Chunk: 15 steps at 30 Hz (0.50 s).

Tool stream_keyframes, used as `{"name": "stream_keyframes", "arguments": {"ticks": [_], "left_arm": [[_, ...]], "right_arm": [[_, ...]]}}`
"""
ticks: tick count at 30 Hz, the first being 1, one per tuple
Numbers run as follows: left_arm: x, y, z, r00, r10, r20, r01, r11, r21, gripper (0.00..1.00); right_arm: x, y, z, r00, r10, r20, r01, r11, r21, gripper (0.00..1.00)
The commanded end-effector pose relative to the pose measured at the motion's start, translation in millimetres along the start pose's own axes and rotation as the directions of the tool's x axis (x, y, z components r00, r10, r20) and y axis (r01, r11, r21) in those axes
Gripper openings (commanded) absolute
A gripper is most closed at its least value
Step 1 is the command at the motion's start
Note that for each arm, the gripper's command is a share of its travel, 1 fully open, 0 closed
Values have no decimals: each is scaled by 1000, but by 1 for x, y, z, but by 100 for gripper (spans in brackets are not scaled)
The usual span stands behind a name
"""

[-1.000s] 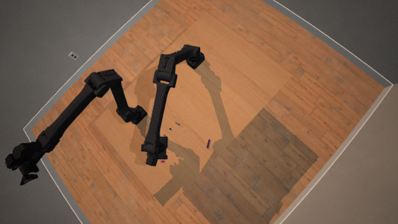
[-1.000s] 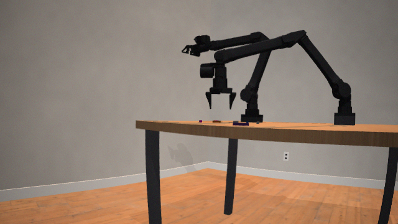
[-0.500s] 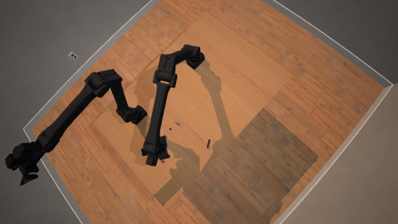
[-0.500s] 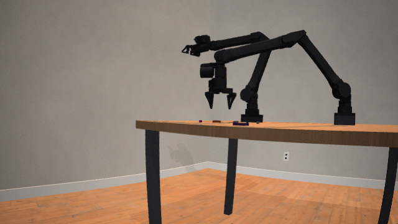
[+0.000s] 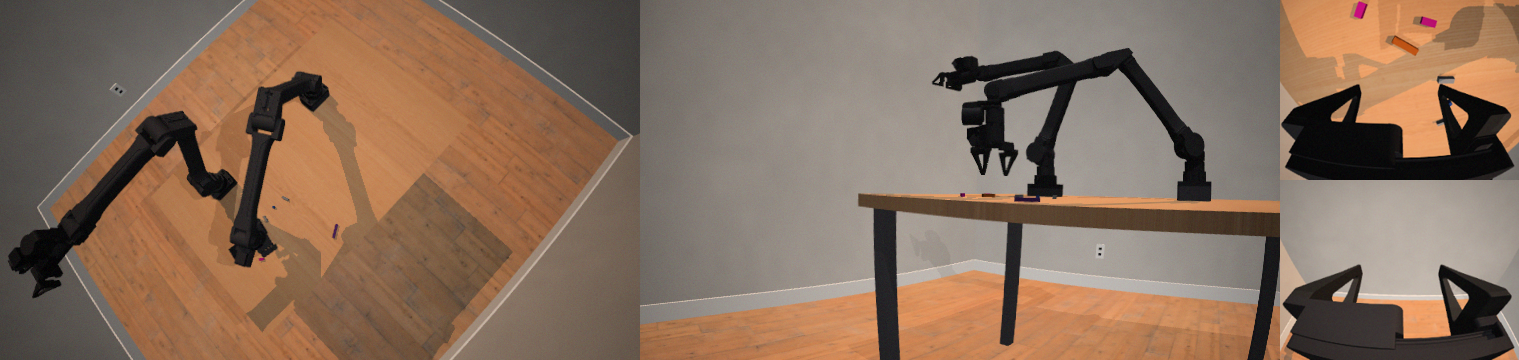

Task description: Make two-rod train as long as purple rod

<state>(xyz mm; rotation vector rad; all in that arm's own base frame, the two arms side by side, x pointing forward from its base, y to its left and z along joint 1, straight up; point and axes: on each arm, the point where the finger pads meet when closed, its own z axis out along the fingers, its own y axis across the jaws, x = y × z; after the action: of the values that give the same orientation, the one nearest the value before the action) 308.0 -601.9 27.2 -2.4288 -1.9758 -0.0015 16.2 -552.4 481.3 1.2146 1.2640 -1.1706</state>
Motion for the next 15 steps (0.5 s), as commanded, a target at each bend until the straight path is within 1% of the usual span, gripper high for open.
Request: {"name": "stream_keyframes", "arguments": {"ticks": [1, 3, 5, 6, 15], "left_arm": [[-11, 22, -29, 986, -160, 51, 161, 986, -33, 100], [-11, 22, -29, 977, -206, 52, 208, 978, -30, 100], [-11, 22, -29, 977, -206, 52, 208, 978, -30, 100], [-11, 21, -29, 963, -265, 53, 267, 963, -26, 100], [-10, 22, -27, 885, -462, 55, 463, 886, -14, 100]], "right_arm": [[-19, -7, -9, 999, 8, 45, -9, 1000, 14, 100], [-19, -7, -9, 999, 8, 45, -9, 1000, 14, 100], [-19, -7, -9, 999, 8, 45, -9, 1000, 14, 100], [-19, -7, -9, 999, 8, 45, -9, 1000, 14, 100], [-19, -7, -9, 999, 8, 45, -9, 1000, 14, 100]]}}
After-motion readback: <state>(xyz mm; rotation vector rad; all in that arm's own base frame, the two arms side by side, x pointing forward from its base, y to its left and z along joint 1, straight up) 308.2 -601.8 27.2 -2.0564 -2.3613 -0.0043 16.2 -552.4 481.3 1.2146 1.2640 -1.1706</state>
